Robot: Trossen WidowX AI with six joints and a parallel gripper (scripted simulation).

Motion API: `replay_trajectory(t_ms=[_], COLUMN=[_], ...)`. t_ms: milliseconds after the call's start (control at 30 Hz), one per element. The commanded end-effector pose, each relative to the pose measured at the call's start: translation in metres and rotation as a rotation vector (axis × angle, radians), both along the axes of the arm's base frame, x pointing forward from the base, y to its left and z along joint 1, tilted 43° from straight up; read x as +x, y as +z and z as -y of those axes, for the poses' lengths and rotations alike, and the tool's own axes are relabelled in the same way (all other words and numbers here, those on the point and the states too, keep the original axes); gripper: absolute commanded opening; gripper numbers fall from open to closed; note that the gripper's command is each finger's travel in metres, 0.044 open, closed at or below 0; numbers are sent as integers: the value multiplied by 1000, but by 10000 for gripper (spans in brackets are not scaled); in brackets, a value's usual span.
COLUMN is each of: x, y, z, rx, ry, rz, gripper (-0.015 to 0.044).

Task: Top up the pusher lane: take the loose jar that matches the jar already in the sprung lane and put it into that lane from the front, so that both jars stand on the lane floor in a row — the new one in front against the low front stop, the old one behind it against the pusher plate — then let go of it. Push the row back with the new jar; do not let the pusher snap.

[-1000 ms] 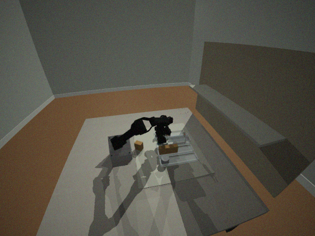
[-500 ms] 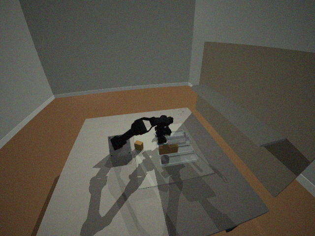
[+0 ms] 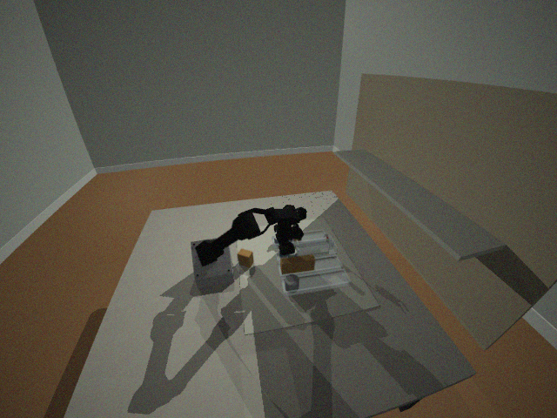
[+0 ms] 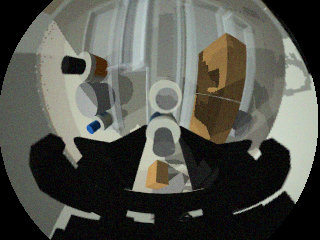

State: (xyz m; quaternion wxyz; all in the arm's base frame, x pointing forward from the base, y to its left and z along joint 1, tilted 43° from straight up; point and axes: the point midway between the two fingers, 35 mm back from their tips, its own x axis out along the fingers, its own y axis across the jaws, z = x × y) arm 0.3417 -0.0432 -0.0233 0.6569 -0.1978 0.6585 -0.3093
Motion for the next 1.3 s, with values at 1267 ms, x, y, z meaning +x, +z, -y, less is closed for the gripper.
replay_trajectory(t_ms=[1267], x=[1], y=[-10], z=[14], rx=[-11], ry=[0], rz=[17], gripper=[0])
